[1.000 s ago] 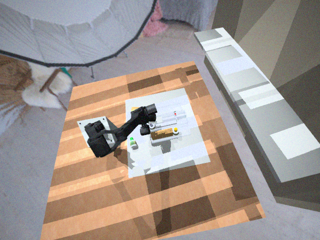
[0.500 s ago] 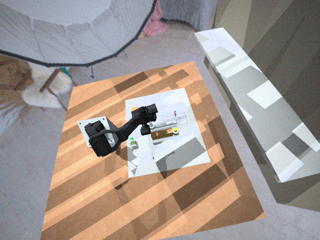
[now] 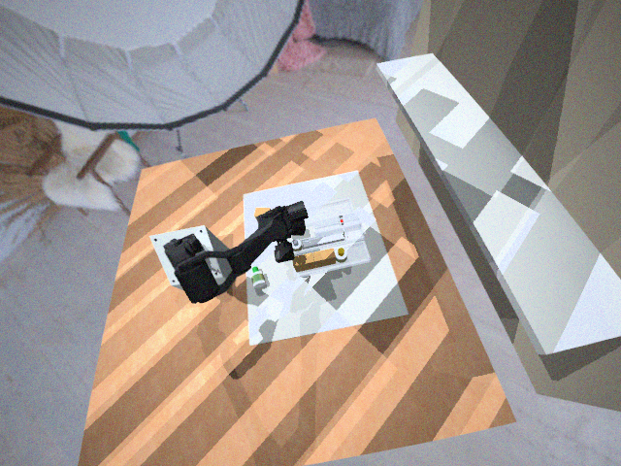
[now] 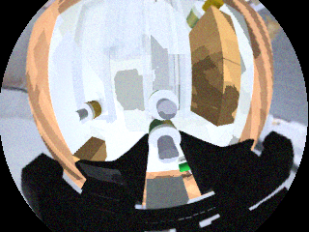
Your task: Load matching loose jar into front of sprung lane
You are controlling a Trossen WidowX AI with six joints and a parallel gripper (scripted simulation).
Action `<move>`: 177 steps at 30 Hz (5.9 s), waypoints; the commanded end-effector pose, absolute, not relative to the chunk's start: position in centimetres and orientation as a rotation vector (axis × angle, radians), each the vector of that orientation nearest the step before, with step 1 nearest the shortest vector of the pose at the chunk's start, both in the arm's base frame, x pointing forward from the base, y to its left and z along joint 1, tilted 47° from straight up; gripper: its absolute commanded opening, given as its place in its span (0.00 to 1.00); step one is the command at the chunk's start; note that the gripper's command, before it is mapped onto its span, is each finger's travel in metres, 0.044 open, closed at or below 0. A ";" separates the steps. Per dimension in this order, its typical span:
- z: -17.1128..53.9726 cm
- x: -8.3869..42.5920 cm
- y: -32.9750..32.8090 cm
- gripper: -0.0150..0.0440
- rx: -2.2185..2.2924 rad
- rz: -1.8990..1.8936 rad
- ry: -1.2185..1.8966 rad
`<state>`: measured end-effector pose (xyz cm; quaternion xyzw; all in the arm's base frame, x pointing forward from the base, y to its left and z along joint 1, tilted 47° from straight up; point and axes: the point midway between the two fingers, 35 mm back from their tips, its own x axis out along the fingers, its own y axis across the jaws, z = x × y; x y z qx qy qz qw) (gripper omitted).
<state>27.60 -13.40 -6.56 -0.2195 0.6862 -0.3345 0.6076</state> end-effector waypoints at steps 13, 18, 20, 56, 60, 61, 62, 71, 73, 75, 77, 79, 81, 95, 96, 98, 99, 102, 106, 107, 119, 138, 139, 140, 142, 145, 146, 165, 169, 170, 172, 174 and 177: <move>-6.4 29.1 -13.7 0.25 -0.506 -0.780 1.563; -6.4 29.3 -13.8 0.25 -0.506 -0.780 1.563; -6.4 29.4 -13.8 0.25 -0.506 -0.780 1.563; -6.1 31.0 -14.0 0.25 -0.505 -0.780 1.562; -6.0 31.2 -14.0 0.25 -0.505 -0.780 1.562; -6.0 31.2 -14.0 0.25 -0.505 -0.780 1.562; -6.0 31.3 -14.0 0.25 -0.505 -0.780 1.562; -5.8 31.6 -14.0 0.25 -0.505 -0.780 1.561; -5.9 31.7 -13.9 0.25 -0.505 -0.780 1.561; -5.9 31.7 -13.9 0.25 -0.505 -0.780 1.561; -5.9 31.7 -13.9 0.25 -0.505 -0.780 1.561; -5.9 31.7 -13.9 0.25 -0.505 -0.780 1.561; -5.9 31.7 -13.9 0.25 -0.505 -0.780 1.561; -5.9 31.7 -13.8 0.25 -0.505 -0.780 1.561; -5.9 31.7 -13.8 0.25 -0.505 -0.780 1.561; -6.0 31.7 -13.8 0.25 -0.505 -0.780 1.561; -6.0 31.7 -13.8 0.25 -0.505 -0.780 1.561; -6.0 31.7 -13.8 0.25 -0.505 -0.780 1.561; -6.0 31.7 -13.8 0.25 -0.505 -0.780 1.561; -6.0 31.7 -13.8 0.25 -0.505 -0.780 1.561; -6.0 31.7 -13.8 0.25 -0.505 -0.780 1.561; -6.0 32.0 -13.9 0.25 -0.505 -0.780 1.561; -6.0 32.0 -13.9 0.25 -0.505 -0.780 1.561; -6.0 32.0 -13.9 0.25 -0.505 -0.780 1.561; -6.0 32.0 -13.9 0.25 -0.505 -0.780 1.561; -6.0 32.1 -13.9 0.25 -0.505 -0.780 1.561; -6.0 32.1 -13.9 0.25 -0.505 -0.780 1.561; -6.1 32.2 -14.1 0.25 -0.505 -0.780 1.561; -6.2 32.2 -14.2 0.25 -0.505 -0.780 1.561; -6.2 32.2 -14.2 0.25 -0.505 -0.780 1.561; -6.3 32.2 -14.2 0.25 -0.505 -0.780 1.561; -6.3 32.1 -14.3 0.25 -0.505 -0.780 1.561; -6.4 32.1 -14.3 0.25 -0.505 -0.780 1.561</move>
